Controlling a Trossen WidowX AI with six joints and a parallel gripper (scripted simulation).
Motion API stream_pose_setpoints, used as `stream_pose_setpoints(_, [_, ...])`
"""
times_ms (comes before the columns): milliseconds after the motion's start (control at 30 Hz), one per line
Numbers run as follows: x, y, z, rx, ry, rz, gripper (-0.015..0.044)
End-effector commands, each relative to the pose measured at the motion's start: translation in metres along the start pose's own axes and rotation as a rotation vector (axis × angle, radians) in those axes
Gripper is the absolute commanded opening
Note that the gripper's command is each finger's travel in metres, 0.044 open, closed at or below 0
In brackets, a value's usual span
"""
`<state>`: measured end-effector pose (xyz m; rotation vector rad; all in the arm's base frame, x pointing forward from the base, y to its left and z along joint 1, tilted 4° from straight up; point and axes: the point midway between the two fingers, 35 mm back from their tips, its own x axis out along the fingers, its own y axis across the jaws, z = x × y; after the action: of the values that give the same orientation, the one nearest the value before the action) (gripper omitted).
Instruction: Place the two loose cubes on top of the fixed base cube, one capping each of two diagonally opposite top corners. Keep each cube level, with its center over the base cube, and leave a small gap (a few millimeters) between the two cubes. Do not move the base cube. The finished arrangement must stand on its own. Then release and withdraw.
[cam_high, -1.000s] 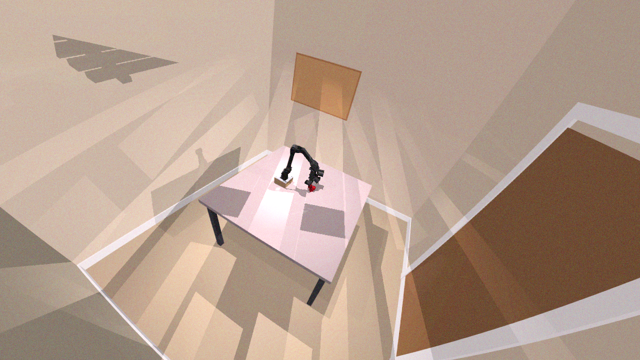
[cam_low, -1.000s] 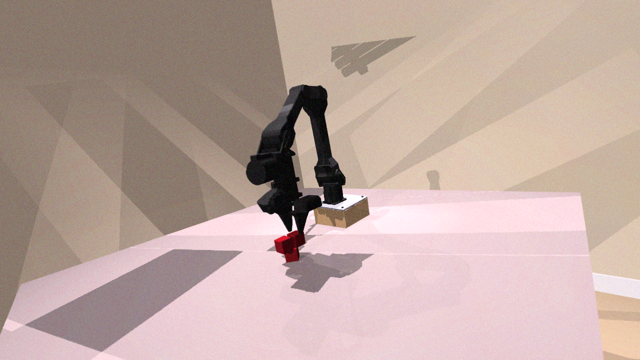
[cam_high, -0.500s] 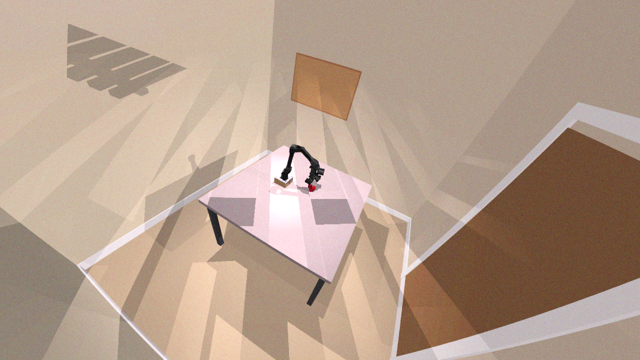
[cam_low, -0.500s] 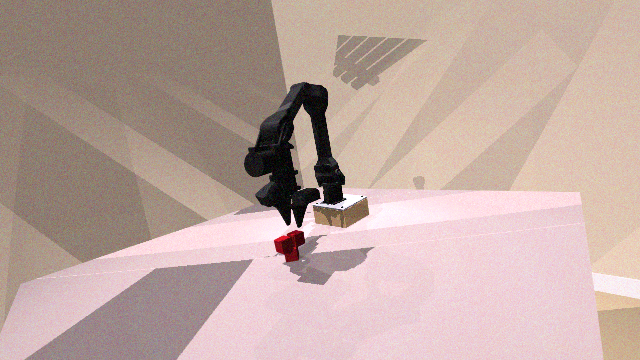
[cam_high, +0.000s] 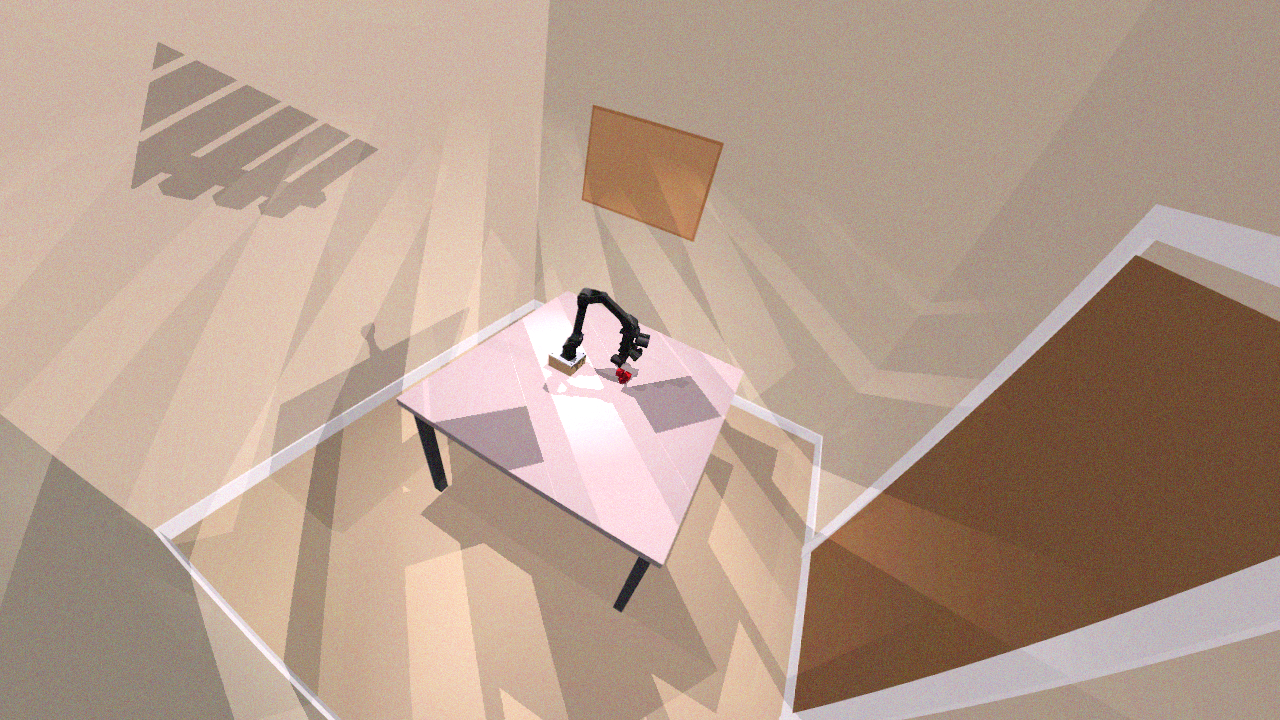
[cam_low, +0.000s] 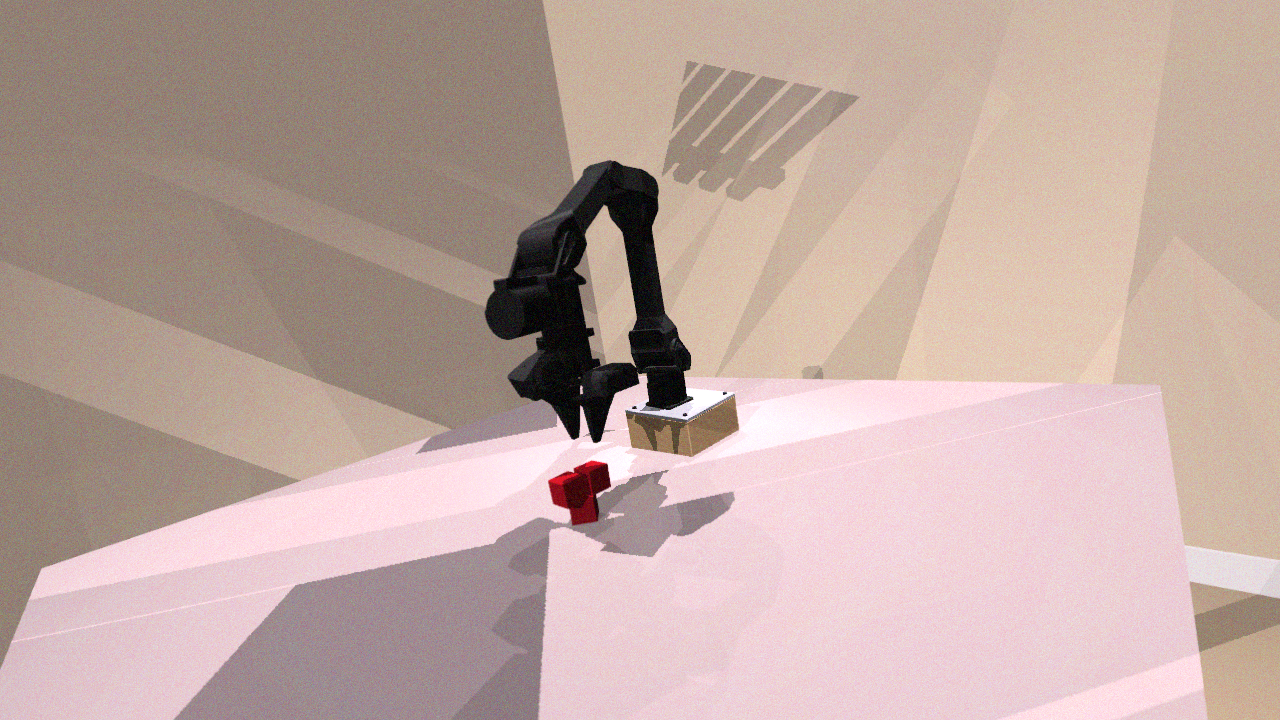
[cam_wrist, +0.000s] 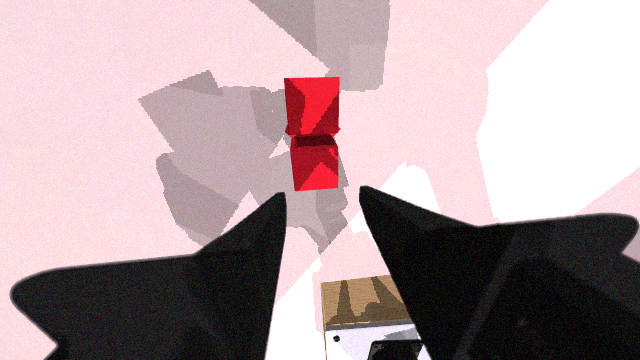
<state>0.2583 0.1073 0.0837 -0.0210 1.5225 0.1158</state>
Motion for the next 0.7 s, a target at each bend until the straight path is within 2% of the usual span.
stream_pose_setpoints(0, [-0.008, 0.001, 0.003, -0.005, -0.011, 0.004, 0.0205])
stream_pose_setpoints(400, [-0.016, 0.001, 0.003, -0.005, -0.011, 0.004, 0.0205])
stream_pose_setpoints(633, [-0.022, 0.000, 0.000, 0.000, -0.004, 0.001, 0.0389])
stream_pose_setpoints(667, [-0.022, 0.000, 0.000, 0.000, -0.004, 0.001, 0.0400])
